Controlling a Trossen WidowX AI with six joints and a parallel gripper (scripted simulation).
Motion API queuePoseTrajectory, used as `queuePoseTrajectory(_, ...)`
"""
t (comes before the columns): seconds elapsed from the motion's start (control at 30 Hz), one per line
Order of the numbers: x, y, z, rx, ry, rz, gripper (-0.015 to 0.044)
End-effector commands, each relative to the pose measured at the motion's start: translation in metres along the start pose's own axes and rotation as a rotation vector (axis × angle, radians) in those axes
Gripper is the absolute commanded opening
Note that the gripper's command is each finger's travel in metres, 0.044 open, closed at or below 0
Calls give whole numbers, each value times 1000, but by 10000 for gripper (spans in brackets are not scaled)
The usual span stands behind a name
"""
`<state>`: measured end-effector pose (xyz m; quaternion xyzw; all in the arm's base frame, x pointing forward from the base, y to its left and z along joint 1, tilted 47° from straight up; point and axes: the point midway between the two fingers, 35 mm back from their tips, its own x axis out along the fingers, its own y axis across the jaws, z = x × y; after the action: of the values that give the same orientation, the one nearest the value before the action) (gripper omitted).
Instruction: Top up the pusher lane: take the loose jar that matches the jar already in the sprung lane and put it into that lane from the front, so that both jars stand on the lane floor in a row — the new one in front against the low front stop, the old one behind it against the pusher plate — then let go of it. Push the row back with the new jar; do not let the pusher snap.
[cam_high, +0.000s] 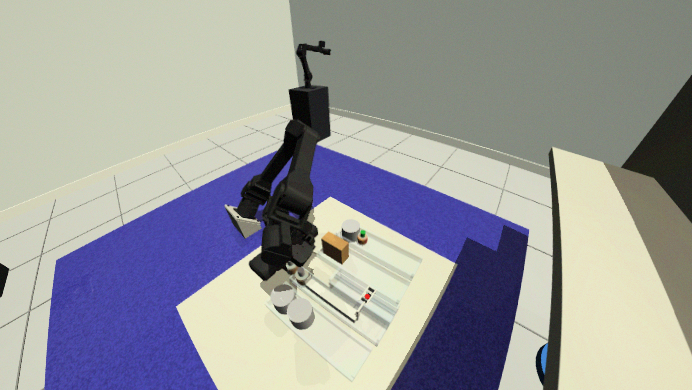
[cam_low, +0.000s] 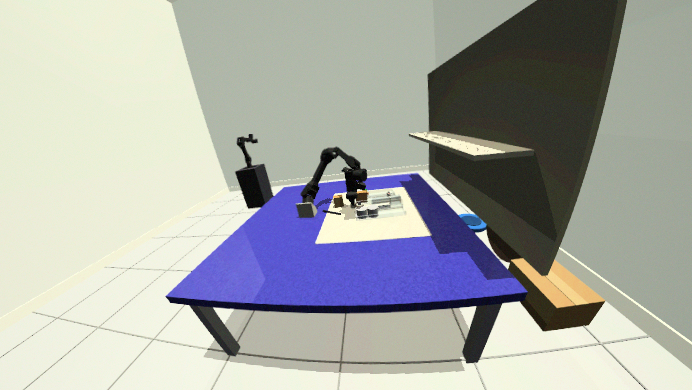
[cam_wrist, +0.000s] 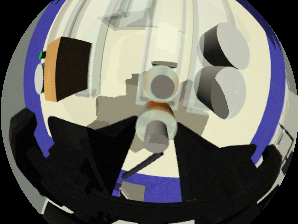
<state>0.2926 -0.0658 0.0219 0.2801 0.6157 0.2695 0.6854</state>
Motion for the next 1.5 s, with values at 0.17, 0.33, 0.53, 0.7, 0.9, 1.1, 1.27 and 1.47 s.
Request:
queuePoseTrajectory(0.17,-2,0,8,-9,-18,0,0)
queuePoseTrajectory(0.33,-2,1,10,-9,-18,0,0)
queuePoseTrajectory(0.53,-2,1,12,-9,-18,0,0)
queuePoseTrajectory(0.7,-2,1,14,-9,-18,0,0)
queuePoseTrajectory(0.9,-2,1,16,-9,-18,1,0)
queuePoseTrajectory(1.1,-2,1,18,-9,-18,1,0)
queuePoseTrajectory(1.27,-3,1,20,-9,-18,1,0)
queuePoseTrajectory(1.47,-3,2,22,-9,-18,1,0)
